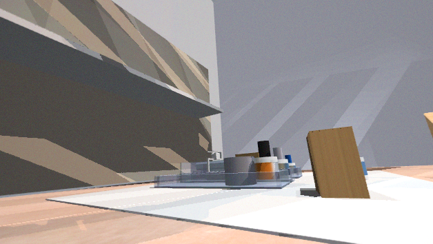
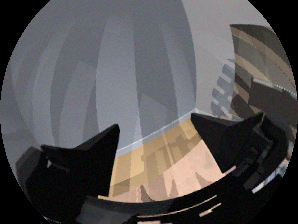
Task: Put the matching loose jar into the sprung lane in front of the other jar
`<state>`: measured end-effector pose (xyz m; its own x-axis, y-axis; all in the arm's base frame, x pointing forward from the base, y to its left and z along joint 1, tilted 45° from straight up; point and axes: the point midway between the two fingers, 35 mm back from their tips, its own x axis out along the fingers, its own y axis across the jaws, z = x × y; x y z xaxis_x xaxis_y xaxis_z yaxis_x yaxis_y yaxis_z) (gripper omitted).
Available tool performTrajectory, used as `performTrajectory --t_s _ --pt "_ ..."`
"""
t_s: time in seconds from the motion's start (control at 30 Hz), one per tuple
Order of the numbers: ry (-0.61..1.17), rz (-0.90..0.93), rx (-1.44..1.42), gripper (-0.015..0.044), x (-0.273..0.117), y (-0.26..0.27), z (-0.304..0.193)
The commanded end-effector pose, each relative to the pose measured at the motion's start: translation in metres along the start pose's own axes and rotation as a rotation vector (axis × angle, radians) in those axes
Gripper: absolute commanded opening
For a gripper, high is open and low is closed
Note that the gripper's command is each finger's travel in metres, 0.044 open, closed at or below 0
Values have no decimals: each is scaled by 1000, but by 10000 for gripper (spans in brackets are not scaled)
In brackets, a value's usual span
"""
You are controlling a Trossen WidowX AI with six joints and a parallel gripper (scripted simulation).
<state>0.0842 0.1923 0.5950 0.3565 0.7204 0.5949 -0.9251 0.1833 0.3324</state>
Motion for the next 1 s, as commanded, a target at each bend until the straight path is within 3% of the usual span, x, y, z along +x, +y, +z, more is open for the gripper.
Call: performTrajectory --t_s 0.0,0.27,0.57,0.97 --pt "141 -108 -140 440 14 -40 -45" --pt "478 -370 -370 440 6 -159 -122" --pt "786 -610 -458 440 -56 -270 -157" --pt "1285 -881 -286 440 -215 -387 -192"
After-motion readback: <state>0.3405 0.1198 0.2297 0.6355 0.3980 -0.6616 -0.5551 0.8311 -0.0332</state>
